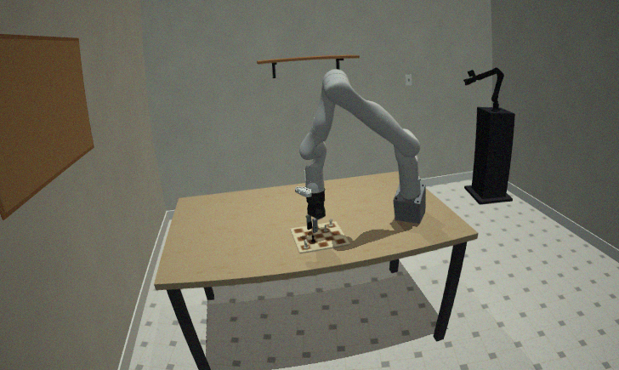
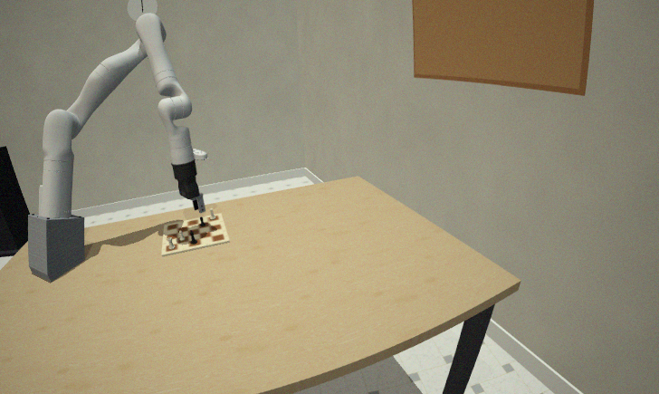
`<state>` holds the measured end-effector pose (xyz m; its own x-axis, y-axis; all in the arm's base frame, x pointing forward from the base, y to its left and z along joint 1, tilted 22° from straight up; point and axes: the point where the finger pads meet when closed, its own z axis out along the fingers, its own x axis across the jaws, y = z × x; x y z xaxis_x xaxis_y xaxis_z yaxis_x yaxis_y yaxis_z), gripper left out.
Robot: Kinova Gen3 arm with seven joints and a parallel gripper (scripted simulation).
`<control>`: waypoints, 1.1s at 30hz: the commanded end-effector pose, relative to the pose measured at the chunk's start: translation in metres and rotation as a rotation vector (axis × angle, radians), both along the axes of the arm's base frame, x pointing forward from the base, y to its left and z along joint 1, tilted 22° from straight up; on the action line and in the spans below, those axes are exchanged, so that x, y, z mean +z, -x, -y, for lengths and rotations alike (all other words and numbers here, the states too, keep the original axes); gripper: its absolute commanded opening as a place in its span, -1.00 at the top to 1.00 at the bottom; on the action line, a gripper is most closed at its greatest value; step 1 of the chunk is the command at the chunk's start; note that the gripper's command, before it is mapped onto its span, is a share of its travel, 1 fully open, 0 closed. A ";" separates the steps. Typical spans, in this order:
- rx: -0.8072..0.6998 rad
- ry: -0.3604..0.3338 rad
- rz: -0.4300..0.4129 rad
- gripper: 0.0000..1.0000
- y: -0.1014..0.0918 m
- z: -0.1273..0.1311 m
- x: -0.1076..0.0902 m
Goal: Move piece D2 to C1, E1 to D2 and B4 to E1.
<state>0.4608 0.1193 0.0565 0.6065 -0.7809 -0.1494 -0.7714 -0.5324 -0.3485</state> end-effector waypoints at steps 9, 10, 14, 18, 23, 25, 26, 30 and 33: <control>-0.001 0.001 -0.003 -0.36 -0.002 -0.003 -0.012; -0.001 0.001 -0.003 -0.36 -0.002 -0.003 -0.012; -0.001 0.001 -0.003 -0.36 -0.002 -0.004 -0.014; -0.001 0.001 -0.003 -0.36 -0.002 -0.004 -0.014; -0.001 0.001 -0.004 -0.36 -0.002 -0.004 -0.015; -0.001 0.001 -0.004 -0.36 -0.002 -0.004 -0.015; -0.001 0.001 -0.004 -0.36 -0.002 -0.004 -0.015; -0.001 0.001 -0.004 -0.36 -0.002 -0.004 -0.015; -0.001 0.001 -0.004 -0.36 -0.002 -0.004 -0.015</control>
